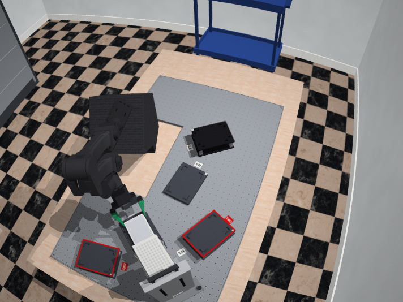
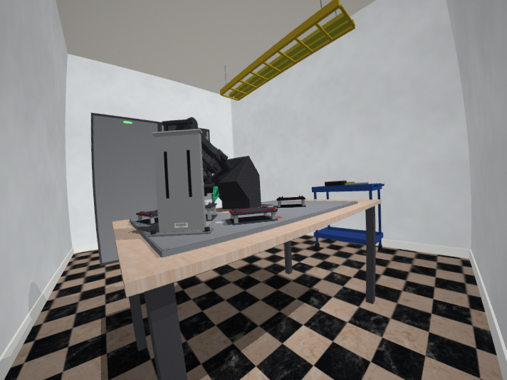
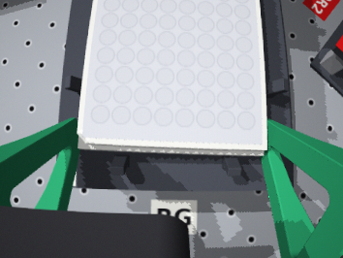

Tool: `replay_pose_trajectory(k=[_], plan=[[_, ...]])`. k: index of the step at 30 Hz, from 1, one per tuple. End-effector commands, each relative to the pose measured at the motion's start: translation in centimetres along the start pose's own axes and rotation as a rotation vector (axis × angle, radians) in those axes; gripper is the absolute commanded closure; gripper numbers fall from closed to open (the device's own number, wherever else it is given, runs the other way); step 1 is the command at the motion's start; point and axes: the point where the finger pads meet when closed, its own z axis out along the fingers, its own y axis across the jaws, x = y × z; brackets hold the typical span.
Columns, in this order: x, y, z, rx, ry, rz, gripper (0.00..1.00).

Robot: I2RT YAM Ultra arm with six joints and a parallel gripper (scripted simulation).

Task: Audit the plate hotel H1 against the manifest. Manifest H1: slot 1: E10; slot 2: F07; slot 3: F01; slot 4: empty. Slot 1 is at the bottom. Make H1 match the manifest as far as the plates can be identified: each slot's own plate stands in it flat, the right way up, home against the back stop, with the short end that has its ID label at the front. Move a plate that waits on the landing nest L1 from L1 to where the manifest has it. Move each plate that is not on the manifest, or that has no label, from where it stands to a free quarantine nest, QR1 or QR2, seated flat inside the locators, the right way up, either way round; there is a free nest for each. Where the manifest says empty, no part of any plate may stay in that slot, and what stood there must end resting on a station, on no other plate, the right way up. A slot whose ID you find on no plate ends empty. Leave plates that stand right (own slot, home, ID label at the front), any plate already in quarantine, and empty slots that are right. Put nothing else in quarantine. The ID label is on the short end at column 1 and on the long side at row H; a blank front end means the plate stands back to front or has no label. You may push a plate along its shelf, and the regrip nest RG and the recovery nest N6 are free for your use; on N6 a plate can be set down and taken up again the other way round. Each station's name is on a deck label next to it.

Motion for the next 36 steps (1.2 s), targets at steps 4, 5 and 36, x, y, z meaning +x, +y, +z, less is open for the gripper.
replay_pose_trajectory(k=[4, 5, 36], plan=[[0.74, 0.15, 0.95, -0.014, 0.011, 0.021, 0.06], [0.74, 0.15, 0.95, -0.014, 0.011, 0.021, 0.06], [0.85, -0.08, 0.94, -0.002, 0.016, 0.022, 0.00]])
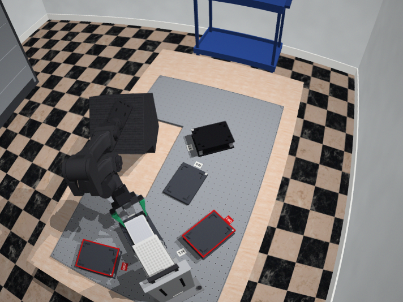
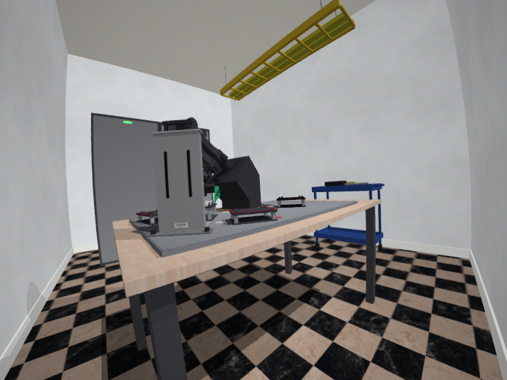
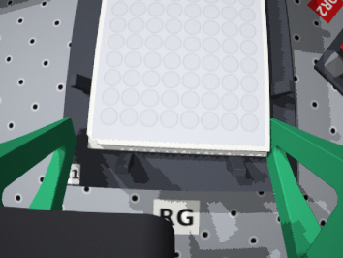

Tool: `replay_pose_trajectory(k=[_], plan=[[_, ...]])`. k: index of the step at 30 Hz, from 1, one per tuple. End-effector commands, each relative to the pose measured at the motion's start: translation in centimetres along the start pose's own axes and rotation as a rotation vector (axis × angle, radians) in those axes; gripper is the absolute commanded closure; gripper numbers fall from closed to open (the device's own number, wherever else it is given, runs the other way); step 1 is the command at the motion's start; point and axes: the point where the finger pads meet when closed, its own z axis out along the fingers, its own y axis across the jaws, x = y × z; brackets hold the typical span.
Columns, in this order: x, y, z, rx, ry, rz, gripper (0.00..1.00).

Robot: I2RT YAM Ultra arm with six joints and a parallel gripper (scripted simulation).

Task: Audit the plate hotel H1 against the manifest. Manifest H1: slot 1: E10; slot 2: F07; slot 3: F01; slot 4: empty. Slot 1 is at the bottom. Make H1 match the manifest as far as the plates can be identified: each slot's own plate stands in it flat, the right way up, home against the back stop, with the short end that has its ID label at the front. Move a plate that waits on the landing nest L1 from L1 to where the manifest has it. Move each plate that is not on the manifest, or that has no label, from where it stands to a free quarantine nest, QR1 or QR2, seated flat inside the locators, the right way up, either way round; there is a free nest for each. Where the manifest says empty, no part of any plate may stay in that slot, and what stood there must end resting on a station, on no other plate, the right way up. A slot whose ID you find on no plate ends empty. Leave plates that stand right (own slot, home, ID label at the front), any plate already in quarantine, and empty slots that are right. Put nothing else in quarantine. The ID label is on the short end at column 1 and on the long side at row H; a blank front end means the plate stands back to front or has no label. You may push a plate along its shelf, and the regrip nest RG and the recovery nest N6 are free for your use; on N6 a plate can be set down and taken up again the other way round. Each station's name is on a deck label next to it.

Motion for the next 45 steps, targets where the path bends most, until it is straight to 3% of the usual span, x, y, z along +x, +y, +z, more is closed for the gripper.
replay_pose_trajectory(k=[1, 14, 16, 21, 45], plan=[[0.8, -0.3, 0.9, 0.009, 0.018, 0.031, 0.00], [0.2, -0.4, 0.5, 0.014, 0.003, 0.026, 0.00], [-0.4, -0.2, -0.7, 0.017, -0.004, 0.023, 0.00], [-1.6, -0.2, -1.4, 0.021, -0.039, 0.012, 0.00], [-3.7, 0.0, -4.0, 0.014, -0.037, 0.008, 0.00]])
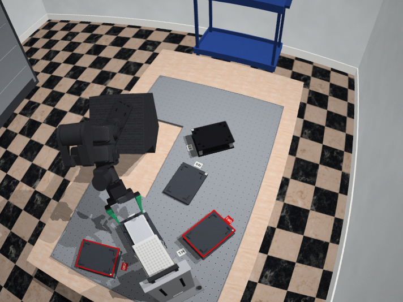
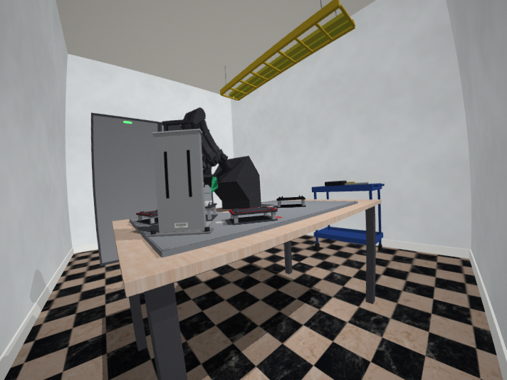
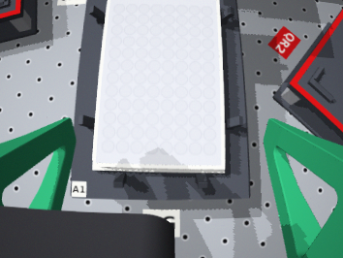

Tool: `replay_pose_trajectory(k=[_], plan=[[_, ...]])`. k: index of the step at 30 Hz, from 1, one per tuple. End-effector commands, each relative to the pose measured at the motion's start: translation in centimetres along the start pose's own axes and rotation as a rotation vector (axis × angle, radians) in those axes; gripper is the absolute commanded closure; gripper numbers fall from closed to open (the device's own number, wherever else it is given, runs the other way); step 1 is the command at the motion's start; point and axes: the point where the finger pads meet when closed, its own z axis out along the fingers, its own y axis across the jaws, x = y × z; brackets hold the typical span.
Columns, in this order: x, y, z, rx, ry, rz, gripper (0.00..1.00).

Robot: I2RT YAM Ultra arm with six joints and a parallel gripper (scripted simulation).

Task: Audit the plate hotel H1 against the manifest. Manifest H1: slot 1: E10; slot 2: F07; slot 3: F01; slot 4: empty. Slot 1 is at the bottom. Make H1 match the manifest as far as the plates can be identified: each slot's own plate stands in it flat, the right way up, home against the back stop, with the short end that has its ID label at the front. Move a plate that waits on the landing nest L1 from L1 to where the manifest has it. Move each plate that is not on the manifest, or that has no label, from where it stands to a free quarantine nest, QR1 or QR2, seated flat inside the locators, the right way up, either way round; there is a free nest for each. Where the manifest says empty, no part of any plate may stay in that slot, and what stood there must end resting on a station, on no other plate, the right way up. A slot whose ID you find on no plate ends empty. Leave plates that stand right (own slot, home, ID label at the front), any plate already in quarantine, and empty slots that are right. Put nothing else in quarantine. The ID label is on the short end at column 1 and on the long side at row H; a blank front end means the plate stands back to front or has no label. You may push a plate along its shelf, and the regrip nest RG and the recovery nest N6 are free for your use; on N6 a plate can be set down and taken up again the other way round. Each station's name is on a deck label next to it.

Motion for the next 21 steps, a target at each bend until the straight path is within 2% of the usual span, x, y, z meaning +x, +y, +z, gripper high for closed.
replay_pose_trajectory(k=[1, 21], plan=[[-0.1, 0.8, -1.0, -0.028, 0.023, 0.012, 0.00], [-2.1, 0.4, -2.8, -0.019, 0.017, 0.008, 0.00]])
